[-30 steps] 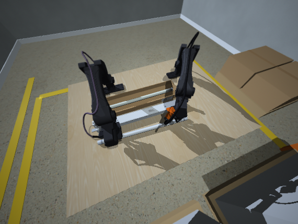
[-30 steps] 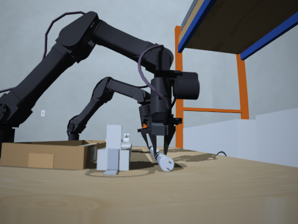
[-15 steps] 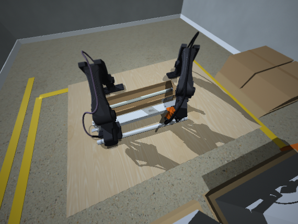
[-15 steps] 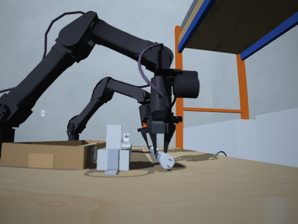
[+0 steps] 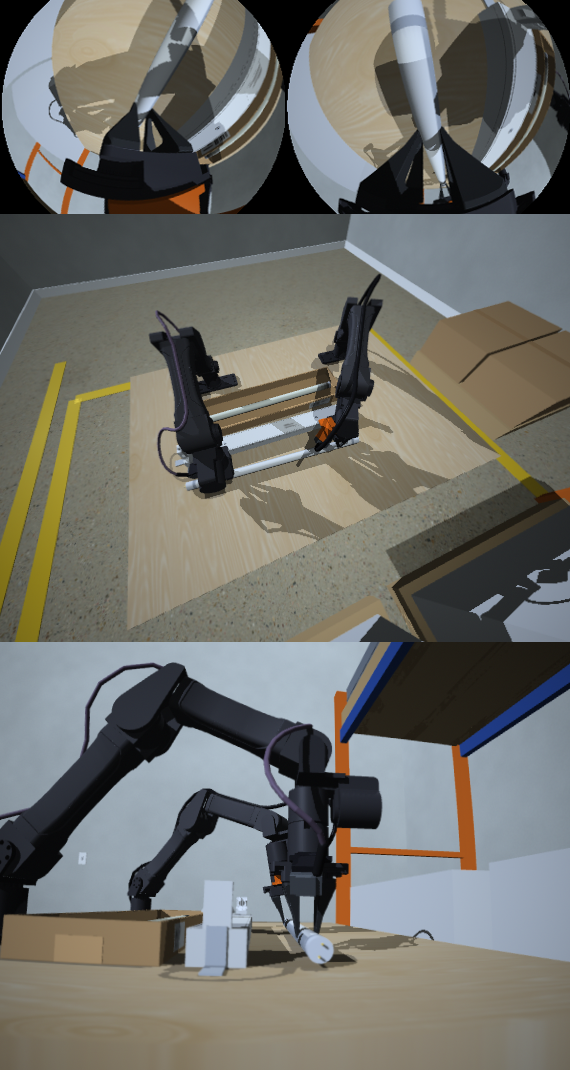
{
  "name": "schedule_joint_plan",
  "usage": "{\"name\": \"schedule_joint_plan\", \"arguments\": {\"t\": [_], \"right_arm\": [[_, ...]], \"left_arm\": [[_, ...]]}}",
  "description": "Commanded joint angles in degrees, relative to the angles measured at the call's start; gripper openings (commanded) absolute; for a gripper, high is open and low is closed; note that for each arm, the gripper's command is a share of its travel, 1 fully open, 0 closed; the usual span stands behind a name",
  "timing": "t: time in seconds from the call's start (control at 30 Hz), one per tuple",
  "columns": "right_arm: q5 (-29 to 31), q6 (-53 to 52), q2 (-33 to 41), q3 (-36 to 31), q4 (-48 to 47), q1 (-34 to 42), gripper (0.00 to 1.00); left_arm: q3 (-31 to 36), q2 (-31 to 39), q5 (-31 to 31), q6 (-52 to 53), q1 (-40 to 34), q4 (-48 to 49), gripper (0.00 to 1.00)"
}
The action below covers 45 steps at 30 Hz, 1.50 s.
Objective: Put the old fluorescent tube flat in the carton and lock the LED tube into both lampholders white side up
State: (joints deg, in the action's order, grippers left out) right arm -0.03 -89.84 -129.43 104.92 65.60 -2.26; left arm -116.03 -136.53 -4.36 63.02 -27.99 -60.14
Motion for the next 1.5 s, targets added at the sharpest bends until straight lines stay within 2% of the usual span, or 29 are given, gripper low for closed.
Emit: {"name": "schedule_joint_plan", "arguments": {"t": [0.0,1.17,1.27,1.37,1.47], "right_arm": [[0.61,-0.56,0.99,2.12,1.20,-0.05,0.11],[0.58,-0.79,2.00,5.74,5.25,0.67,0.11],[0.62,-0.78,2.61,1.56,5.13,0.80,0.11],[0.58,-0.79,1.75,5.06,5.13,0.57,0.11],[0.58,-0.65,0.94,5.58,5.22,0.58,0.11]], "left_arm": [[-1.87,2.60,0.05,0.24,0.47,-0.69,0.11],[-5.38,3.16,0.38,0.20,0.21,-4.47,0.11],[-2.38,3.25,0.38,-0.10,-0.12,-2.76,0.11],[-4.58,3.48,0.41,0.05,-0.11,-3.37,0.11],[-4.94,3.09,0.42,0.10,-0.14,-4.32,0.11]]}}
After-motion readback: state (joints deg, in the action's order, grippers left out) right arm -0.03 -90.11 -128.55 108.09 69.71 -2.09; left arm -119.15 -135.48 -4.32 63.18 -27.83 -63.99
